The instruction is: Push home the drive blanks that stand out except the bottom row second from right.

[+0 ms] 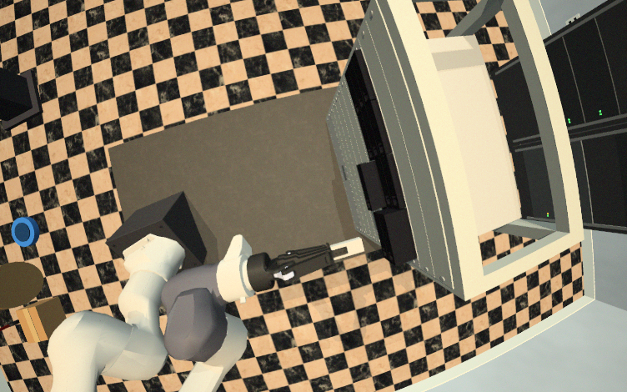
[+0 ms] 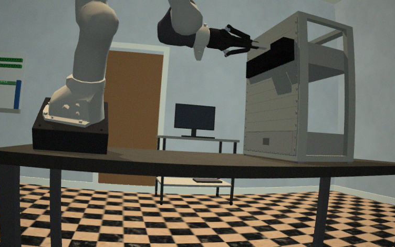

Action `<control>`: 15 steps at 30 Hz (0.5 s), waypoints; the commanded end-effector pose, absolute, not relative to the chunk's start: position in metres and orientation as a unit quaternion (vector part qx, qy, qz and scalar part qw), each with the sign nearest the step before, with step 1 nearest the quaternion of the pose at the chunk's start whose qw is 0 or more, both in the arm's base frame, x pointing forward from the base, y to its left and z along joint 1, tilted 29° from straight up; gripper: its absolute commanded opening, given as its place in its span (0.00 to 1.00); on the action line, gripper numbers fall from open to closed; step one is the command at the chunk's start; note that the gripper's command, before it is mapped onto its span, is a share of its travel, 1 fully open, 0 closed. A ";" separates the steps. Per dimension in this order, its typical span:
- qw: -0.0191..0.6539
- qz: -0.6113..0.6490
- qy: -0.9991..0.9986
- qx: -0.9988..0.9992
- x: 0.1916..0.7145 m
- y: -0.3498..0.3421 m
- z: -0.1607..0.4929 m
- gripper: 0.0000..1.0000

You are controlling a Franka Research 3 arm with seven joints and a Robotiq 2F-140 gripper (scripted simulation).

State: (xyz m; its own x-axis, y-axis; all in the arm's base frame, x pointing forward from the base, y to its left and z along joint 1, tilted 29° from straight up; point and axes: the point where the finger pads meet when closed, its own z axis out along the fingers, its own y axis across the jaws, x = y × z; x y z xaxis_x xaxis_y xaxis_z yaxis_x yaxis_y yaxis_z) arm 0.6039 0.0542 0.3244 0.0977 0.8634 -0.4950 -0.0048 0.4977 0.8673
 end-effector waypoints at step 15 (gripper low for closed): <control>0.639 0.340 0.575 0.381 0.642 0.048 0.324 0.00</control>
